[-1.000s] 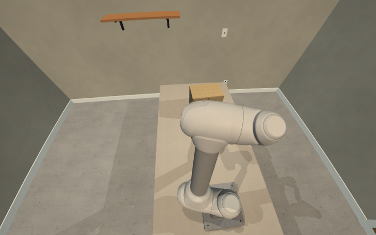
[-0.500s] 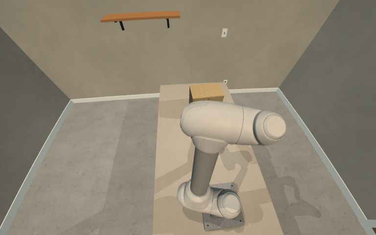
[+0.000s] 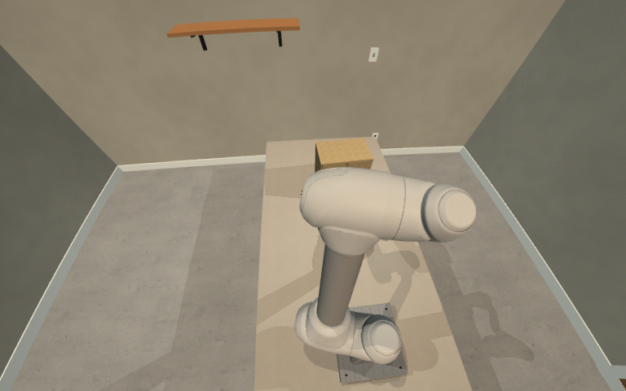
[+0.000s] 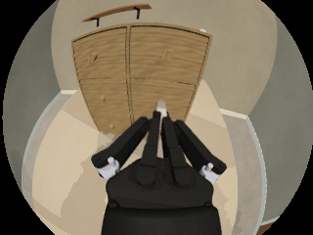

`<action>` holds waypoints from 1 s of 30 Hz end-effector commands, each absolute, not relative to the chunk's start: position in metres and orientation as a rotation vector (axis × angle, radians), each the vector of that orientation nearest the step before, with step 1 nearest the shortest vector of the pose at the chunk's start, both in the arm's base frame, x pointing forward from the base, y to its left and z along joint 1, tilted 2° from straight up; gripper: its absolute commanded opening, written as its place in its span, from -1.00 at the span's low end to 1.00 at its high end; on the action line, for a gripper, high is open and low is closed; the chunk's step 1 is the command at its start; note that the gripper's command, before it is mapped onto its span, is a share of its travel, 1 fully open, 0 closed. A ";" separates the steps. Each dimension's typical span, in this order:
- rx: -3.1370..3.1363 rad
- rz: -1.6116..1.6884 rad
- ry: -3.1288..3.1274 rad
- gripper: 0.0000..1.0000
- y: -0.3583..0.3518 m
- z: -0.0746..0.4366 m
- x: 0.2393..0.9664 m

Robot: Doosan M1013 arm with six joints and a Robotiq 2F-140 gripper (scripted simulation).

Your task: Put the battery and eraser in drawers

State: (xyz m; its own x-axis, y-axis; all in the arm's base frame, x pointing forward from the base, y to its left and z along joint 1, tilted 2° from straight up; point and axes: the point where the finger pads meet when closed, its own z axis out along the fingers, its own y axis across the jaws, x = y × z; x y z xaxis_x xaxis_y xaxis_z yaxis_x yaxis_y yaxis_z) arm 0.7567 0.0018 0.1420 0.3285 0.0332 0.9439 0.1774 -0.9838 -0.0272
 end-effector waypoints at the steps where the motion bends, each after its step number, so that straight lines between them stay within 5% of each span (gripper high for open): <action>1: -2.456 -1.740 -0.196 -1.00 0.002 0.142 0.757; 30: -2.456 -1.740 -0.196 -1.00 -0.007 0.142 0.707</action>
